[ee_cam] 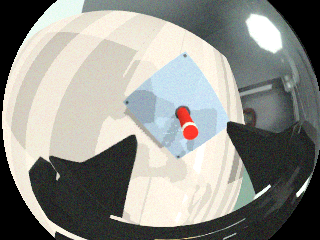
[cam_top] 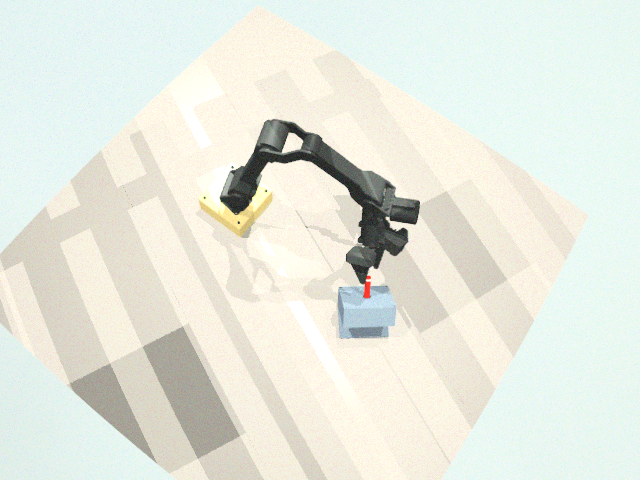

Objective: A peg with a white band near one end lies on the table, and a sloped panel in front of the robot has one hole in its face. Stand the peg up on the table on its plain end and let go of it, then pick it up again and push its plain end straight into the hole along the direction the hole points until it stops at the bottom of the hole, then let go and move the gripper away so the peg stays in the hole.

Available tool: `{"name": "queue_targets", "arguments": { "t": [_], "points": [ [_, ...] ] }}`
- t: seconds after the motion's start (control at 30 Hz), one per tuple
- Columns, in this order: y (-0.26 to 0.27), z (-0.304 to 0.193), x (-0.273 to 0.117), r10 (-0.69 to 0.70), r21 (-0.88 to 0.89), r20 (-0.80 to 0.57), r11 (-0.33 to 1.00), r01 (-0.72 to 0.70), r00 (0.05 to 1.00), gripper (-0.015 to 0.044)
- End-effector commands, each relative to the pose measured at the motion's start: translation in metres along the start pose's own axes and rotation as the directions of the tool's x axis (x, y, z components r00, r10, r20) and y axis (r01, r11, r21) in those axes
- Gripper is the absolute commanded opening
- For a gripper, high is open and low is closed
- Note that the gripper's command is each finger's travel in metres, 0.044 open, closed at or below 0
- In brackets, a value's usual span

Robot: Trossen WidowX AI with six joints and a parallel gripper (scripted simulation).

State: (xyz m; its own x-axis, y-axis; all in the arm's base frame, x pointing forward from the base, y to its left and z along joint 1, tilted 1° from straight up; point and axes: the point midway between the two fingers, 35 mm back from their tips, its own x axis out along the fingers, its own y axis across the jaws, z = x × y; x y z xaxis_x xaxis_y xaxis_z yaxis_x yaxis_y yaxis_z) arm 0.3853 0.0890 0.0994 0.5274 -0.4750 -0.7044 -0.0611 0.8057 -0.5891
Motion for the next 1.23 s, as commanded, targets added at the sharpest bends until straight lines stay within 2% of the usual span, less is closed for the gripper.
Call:
{"name": "queue_targets", "arguments": {
  "t": [0.0, 0.63, 1.2],
  "points": [
    [-0.001, 0.003, -0.01, -0.003, 0.009, 0.007, 1.0, 0.003, 1.0, 0.044],
    [0.003, -0.001, -0.05, 0.001, 0.004, 0.005, 1.0, -0.001, 1.0, 0.044],
    [0.005, -0.003, -0.066, 0.002, 0.003, 0.005, 1.0, -0.002, 1.0, 0.044]
  ]
}}
